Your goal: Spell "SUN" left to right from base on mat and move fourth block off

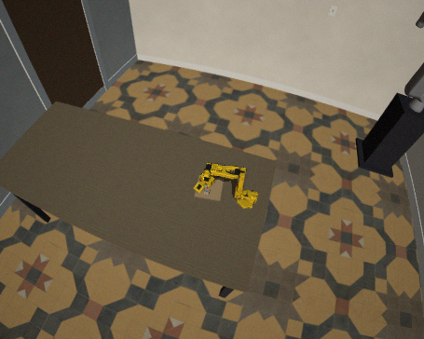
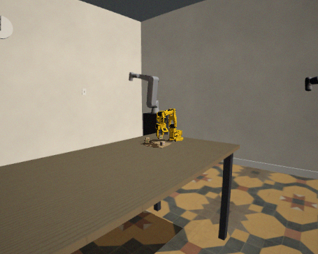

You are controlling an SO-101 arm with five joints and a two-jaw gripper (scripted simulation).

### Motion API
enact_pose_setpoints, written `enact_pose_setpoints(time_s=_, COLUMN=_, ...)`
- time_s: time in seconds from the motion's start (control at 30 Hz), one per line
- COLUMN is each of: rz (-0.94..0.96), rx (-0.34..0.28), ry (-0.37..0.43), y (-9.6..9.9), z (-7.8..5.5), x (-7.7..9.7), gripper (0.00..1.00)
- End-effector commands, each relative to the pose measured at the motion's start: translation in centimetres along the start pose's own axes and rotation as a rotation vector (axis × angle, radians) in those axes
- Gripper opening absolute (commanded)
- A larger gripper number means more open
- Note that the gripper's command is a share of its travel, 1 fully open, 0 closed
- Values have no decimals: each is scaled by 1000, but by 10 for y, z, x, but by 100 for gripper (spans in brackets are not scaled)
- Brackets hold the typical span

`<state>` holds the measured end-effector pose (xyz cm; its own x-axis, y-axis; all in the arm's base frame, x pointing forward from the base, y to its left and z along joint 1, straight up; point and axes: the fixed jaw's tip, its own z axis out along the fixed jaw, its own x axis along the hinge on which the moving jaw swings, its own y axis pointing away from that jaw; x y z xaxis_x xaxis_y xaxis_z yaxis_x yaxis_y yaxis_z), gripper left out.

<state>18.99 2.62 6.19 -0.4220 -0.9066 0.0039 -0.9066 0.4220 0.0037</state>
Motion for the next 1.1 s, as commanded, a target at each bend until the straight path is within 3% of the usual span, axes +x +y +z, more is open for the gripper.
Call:
enact_pose_setpoints(time_s=0.0, rz=-97, rx=73, ry=-39, y=-8, z=-11, x=5, gripper=0)
enact_pose_setpoints(time_s=0.57, rz=-342, rx=80, ry=-24, y=-10, z=-9, x=24, gripper=0)
enact_pose_setpoints(time_s=1.07, rz=-406, rx=81, ry=-20, y=-10, z=-8, x=29, gripper=0)
